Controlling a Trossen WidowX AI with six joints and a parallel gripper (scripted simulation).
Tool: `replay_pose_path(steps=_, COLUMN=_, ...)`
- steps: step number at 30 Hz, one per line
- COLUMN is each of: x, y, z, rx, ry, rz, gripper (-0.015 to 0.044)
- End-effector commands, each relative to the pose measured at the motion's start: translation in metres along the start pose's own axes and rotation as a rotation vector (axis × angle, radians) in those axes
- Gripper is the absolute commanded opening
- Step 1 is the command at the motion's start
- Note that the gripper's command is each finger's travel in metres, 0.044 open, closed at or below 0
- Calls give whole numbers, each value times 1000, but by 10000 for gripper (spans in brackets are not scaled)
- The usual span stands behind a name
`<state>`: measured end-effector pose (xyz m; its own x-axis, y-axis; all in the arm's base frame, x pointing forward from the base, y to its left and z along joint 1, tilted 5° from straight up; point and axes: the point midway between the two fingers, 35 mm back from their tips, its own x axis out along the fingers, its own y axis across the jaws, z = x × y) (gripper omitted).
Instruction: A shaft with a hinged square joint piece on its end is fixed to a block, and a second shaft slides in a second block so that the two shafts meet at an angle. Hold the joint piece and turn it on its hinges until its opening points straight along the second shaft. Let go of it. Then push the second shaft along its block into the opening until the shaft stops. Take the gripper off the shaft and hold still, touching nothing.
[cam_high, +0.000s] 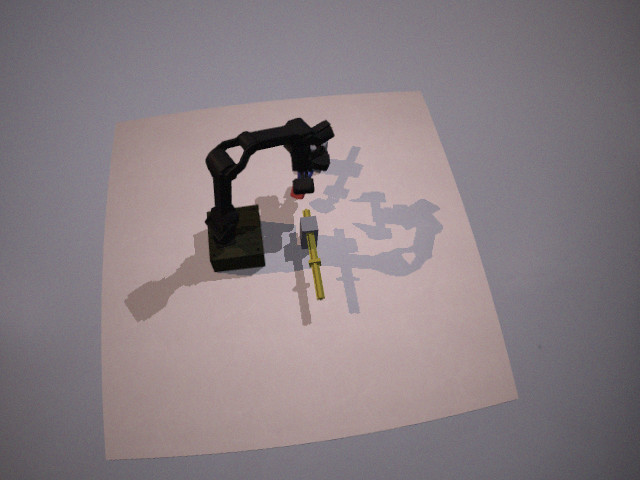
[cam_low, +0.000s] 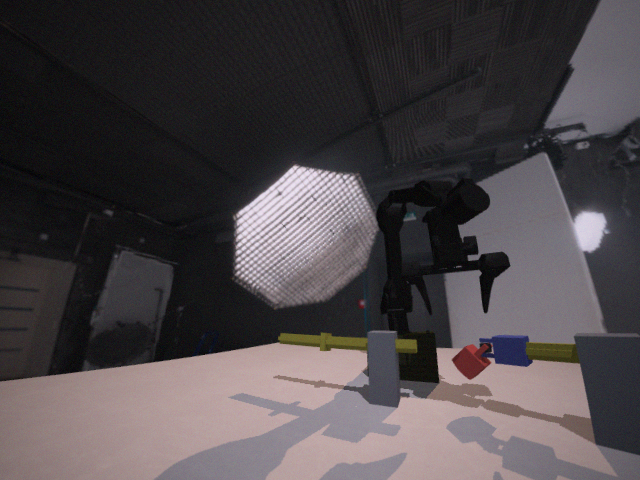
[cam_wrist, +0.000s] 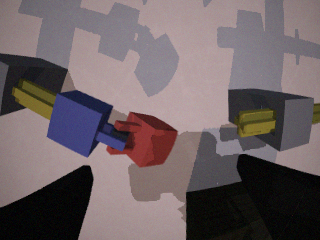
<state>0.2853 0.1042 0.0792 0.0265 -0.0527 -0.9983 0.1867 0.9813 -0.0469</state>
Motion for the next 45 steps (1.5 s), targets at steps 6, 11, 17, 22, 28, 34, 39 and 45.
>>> replay_pose_path(steps=6, x=0, y=8, z=-13, rx=-32, ry=45, rz=-11, gripper=440)
replay_pose_path(steps=11, x=2, y=7, z=-13, rx=119, ry=39, rz=4, gripper=440)
replay_pose_path(steps=17, x=4, y=7, z=-13, rx=307, ry=35, rz=23, gripper=440)
replay_pose_path(steps=22, x=6, y=6, z=-13, rx=464, ry=34, rz=40, gripper=440)
replay_pose_path(steps=28, x=8, y=5, z=-13, rx=651, ry=36, rz=61, gripper=440)
replay_pose_path(steps=34, x=10, y=5, z=-14, rx=838, ry=42, rz=82, gripper=440)
replay_pose_path(steps=39, x=11, y=4, z=-14, rx=994, ry=50, rz=100, gripper=440)
replay_pose_path(steps=45, x=13, y=3, z=-14, rx=1180, ry=64, rz=121, gripper=440)
